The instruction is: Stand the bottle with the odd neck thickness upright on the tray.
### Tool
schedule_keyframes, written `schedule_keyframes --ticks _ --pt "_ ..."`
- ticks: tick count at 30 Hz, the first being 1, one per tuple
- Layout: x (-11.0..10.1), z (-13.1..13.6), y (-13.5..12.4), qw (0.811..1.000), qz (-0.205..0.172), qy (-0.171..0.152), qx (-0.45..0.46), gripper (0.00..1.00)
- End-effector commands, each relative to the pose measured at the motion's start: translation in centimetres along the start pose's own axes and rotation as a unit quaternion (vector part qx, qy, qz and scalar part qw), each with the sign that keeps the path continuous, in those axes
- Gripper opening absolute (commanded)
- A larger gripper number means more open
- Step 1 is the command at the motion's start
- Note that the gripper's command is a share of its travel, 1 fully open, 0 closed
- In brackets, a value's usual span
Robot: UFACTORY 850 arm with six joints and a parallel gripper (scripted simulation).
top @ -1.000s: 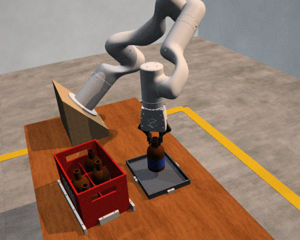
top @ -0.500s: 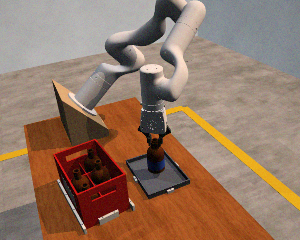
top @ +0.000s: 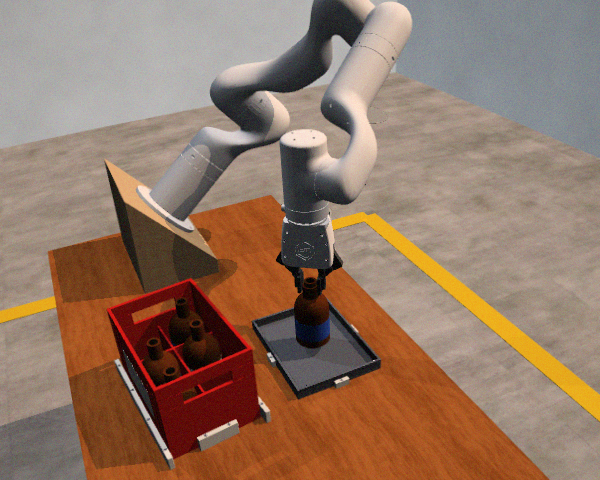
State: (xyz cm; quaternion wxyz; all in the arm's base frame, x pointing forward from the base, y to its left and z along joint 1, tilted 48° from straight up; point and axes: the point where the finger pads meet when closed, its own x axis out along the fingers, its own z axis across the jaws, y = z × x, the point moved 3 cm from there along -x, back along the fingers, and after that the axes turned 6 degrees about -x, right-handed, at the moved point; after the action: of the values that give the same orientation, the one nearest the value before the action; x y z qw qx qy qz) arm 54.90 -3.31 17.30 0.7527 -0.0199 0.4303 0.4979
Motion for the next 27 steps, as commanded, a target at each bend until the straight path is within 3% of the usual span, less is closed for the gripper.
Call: schedule_keyframes --ticks 1,27 --pt "-0.08 0.04 -0.05 1.000 -0.001 0.000 0.000 0.00" --pt "0.33 0.04 -0.05 1.000 -0.001 0.000 0.000 0.00"
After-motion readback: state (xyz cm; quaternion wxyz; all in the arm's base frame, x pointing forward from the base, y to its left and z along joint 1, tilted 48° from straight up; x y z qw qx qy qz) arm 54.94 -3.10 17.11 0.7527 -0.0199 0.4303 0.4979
